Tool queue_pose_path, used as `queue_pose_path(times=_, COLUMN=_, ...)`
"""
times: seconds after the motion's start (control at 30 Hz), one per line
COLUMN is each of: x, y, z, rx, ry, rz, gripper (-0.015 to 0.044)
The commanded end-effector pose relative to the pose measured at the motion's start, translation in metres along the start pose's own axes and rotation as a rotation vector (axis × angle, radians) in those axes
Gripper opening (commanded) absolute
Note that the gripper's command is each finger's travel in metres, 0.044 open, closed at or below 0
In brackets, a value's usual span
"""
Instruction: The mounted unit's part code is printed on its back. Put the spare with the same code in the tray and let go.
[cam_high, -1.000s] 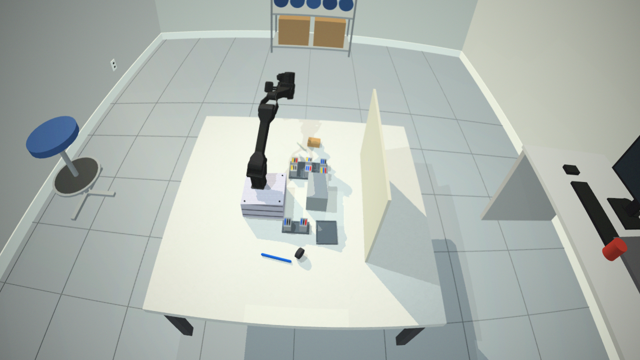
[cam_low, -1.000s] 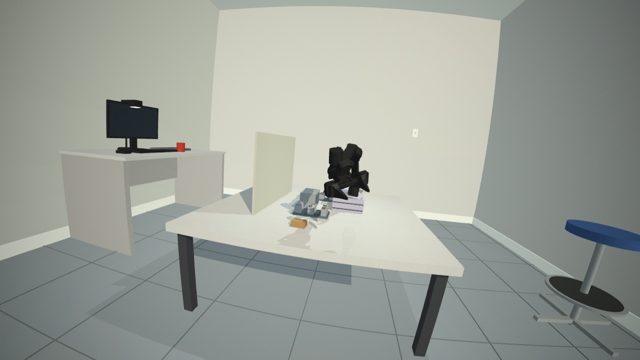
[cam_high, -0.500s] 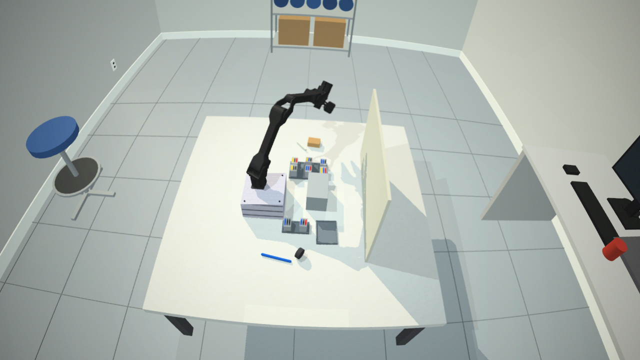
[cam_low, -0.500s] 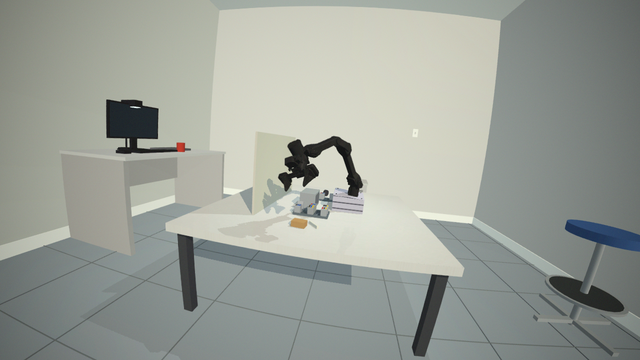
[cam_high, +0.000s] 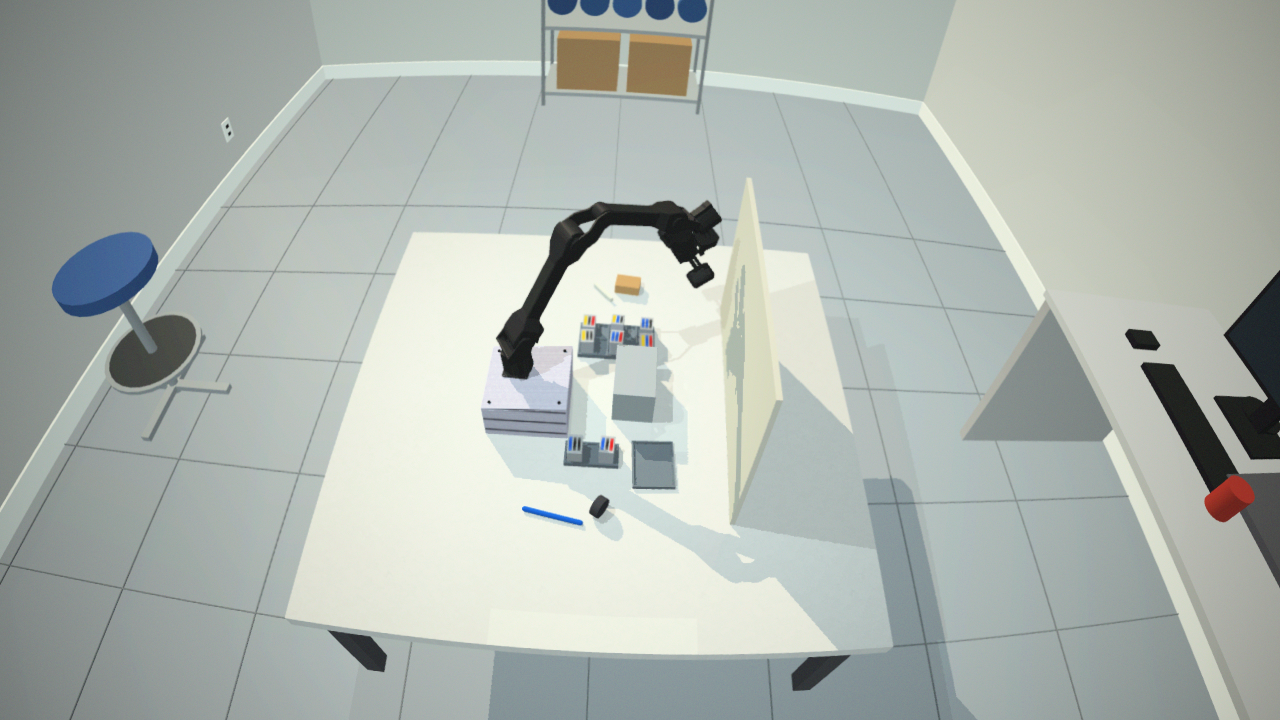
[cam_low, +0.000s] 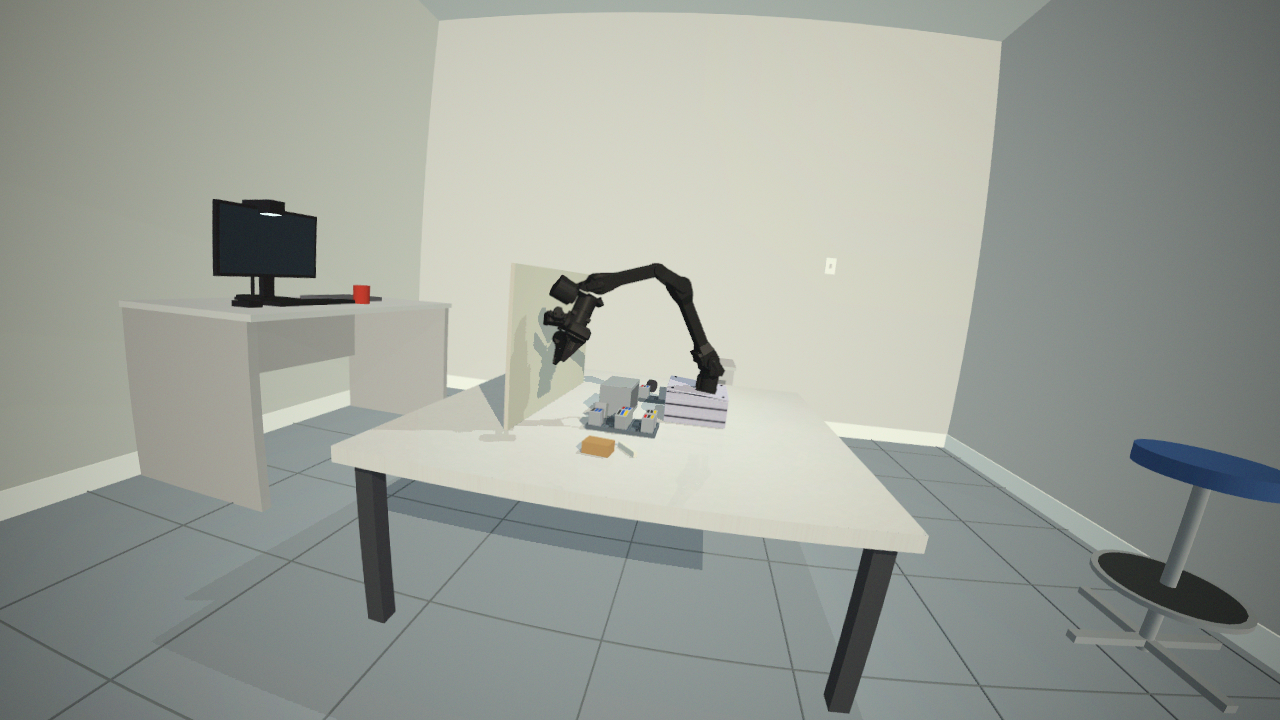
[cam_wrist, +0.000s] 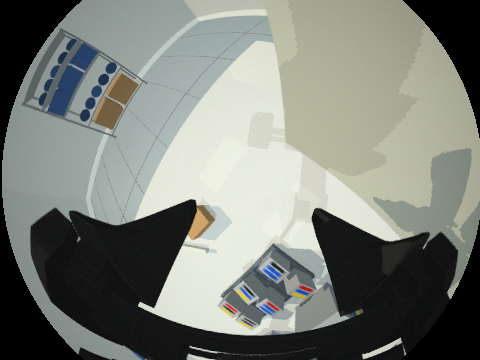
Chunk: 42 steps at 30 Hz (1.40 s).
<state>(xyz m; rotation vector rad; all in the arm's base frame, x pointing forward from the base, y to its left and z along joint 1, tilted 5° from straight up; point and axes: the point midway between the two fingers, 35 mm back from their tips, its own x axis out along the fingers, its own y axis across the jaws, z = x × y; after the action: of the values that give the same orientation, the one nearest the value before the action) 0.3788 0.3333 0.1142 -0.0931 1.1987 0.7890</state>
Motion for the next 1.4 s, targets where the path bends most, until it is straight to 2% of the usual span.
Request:
queue_pose_path(times=0.0, x=-0.024, y=-0.057, z=-0.019, rx=0.113, ry=0.065, rz=-0.112, gripper=0.044)
queue_pose_path(times=0.27, x=-0.095, y=-0.163, z=-0.084, rx=0.378, ry=0.237, rz=-0.324, gripper=0.044)
queue_pose_path(times=0.4, x=-0.133, y=-0.198, z=-0.124, rx=0.502, ry=0.334, rz=-0.401, gripper=0.044)
queue_pose_path(times=0.47, x=-0.139, y=-0.203, z=-0.131, rx=0.522, ry=0.351, rz=-0.412, gripper=0.044)
queue_pose_path(times=1.1, x=-0.138, y=-0.2, z=-0.13, rx=0.506, ry=0.354, rz=-0.409, gripper=0.044)
queue_pose_path(times=1.37, x=-0.068, y=-0.087, z=-0.133, rx=-0.218, ry=0.468, rz=-0.244, gripper=0.044)
